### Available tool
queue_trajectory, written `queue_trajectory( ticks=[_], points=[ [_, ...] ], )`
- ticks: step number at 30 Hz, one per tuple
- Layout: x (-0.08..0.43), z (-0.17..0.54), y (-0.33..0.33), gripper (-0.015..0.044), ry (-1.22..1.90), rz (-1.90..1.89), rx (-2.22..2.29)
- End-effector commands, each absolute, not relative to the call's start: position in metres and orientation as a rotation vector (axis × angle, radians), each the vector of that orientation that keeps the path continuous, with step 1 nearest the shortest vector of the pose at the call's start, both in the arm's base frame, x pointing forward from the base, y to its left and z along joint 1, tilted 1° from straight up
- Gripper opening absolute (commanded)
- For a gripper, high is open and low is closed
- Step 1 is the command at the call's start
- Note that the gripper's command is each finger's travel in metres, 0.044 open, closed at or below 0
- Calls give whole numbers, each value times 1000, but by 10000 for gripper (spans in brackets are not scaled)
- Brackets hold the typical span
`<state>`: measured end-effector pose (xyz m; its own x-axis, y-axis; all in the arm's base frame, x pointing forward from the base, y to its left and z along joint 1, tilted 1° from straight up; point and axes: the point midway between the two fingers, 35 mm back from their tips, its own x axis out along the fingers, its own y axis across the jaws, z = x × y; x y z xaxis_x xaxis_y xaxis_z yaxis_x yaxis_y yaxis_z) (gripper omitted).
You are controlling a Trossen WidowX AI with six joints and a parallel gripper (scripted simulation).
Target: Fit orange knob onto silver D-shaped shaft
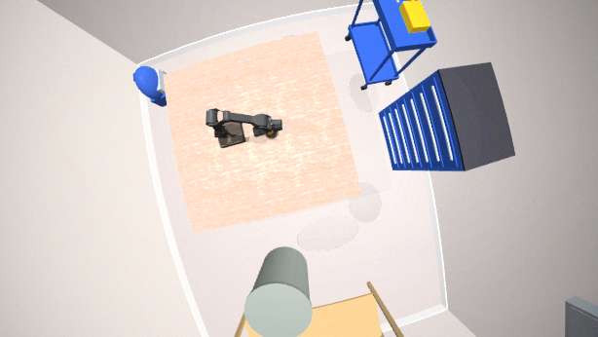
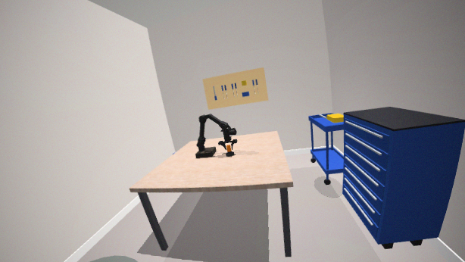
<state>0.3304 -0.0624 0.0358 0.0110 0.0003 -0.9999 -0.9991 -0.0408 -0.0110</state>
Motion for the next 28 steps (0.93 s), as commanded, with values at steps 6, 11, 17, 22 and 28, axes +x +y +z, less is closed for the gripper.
queue_trajectory(
  ticks=[6, 11, 17, 22, 28],
  points=[
    [330, 36, -62, 440, 1182, 1232, -1244],
    [330, 36, -62, 440, 1182, 1232, -1244],
    [333, 108, -63, 440, 1181, 1231, -1245],
    [331, 131, -63, 440, 1181, 1231, -1245],
    [334, 131, -63, 440, 1181, 1230, -1245]
  ],
)
